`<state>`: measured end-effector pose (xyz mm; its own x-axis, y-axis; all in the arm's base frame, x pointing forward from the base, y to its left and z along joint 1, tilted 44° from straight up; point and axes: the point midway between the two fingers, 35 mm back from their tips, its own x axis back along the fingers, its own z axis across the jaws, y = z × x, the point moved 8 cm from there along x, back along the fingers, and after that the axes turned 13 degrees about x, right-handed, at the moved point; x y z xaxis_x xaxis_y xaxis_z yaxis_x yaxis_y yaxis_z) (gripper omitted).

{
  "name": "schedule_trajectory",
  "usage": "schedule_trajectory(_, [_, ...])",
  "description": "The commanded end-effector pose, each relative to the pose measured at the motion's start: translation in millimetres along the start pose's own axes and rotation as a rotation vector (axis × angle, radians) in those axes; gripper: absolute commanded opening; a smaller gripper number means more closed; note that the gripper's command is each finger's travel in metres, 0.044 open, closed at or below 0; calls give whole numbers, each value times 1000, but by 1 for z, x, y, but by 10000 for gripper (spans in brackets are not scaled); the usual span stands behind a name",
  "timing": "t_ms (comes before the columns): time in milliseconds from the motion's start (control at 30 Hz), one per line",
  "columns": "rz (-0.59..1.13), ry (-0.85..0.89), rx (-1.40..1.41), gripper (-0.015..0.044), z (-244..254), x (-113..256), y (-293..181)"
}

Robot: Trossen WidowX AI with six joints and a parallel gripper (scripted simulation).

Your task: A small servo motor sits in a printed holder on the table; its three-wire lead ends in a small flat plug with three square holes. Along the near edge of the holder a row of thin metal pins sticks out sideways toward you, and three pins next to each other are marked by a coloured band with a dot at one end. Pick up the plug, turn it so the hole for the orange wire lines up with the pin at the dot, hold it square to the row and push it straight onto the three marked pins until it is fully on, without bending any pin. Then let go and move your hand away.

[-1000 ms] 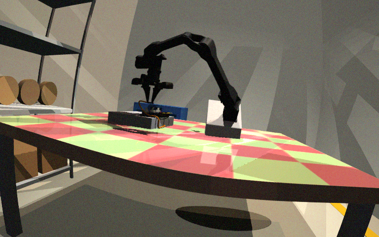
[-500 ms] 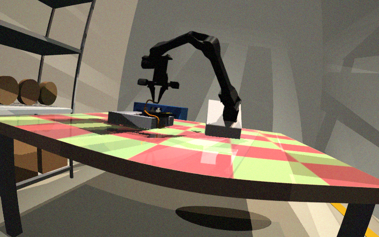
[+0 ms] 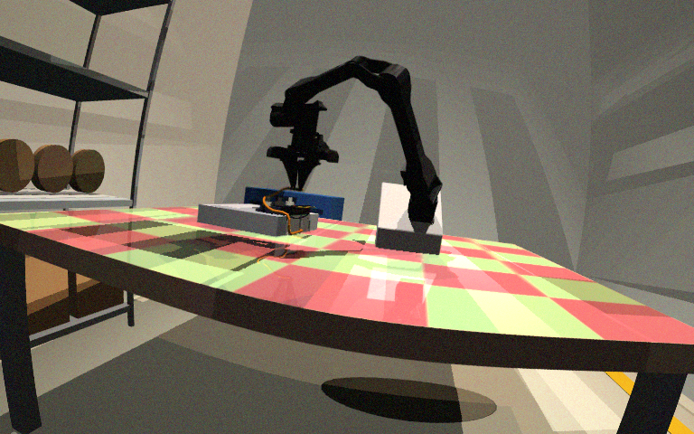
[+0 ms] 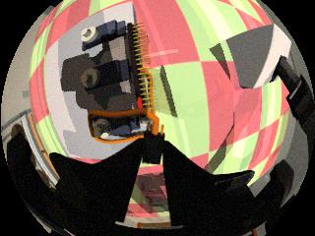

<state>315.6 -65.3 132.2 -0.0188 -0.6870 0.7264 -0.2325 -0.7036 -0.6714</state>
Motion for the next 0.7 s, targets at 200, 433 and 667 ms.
schedule_trajectory(200, [-4,5,-356,0,-19,1,9])
schedule_trajectory(433, [-4,4,-599,0,-32,-1,16])
schedule_trajectory(667, [-2,3,-842,0,-44,-3,21])
